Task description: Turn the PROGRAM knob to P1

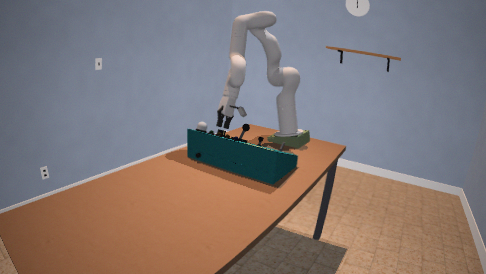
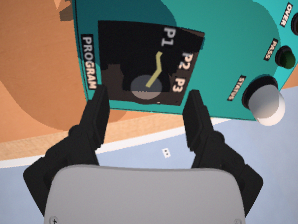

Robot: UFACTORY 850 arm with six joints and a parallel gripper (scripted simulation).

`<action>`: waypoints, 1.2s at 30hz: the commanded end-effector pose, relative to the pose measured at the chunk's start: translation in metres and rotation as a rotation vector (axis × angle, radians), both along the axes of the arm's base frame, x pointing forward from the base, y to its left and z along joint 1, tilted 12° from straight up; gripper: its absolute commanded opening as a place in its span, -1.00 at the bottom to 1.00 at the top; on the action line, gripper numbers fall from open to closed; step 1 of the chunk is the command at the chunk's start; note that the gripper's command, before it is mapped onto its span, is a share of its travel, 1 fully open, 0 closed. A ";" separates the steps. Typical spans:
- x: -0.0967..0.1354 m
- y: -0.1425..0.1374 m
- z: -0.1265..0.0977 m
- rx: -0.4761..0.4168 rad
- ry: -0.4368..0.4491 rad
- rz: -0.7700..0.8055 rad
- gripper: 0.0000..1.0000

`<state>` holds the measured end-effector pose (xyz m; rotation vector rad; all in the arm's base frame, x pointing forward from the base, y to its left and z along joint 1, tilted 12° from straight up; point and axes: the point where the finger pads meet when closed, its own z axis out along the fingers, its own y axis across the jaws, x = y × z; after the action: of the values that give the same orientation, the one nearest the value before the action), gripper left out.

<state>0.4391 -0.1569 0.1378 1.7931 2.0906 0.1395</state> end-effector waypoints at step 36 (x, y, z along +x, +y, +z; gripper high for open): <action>-0.019 0.010 0.053 -0.004 0.002 -0.002 0.52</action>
<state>0.4205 -0.1479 0.1864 1.7804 2.0833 0.1709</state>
